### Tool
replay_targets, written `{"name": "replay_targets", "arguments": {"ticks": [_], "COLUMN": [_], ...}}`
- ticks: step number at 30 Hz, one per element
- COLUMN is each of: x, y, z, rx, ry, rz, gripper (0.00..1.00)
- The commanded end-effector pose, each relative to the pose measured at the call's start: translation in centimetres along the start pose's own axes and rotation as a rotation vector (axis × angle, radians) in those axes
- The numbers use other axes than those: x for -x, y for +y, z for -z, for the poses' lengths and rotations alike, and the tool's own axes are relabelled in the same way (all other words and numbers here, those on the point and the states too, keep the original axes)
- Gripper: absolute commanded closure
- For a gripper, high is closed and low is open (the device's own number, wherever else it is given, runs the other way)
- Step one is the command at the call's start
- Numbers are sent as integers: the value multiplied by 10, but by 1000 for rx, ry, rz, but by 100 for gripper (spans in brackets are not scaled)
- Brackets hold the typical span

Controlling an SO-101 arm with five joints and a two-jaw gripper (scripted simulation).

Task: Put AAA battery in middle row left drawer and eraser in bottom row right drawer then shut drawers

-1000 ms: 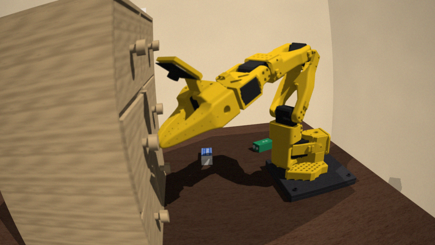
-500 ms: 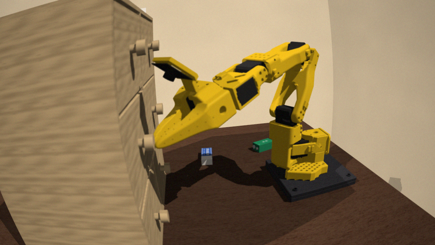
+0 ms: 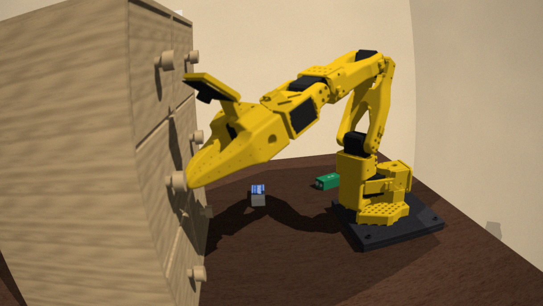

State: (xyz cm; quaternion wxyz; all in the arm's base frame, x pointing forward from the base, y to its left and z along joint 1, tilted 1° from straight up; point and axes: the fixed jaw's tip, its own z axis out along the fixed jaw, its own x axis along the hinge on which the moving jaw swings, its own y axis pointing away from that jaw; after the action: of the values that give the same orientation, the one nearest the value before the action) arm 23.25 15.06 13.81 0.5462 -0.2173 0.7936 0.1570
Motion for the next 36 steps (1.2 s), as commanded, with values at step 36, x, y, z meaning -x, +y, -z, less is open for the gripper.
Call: {"name": "replay_targets", "arguments": {"ticks": [36], "x": [2], "y": [1], "z": [-5], "rx": [2], "ry": [0], "rz": [0], "gripper": [94]}}
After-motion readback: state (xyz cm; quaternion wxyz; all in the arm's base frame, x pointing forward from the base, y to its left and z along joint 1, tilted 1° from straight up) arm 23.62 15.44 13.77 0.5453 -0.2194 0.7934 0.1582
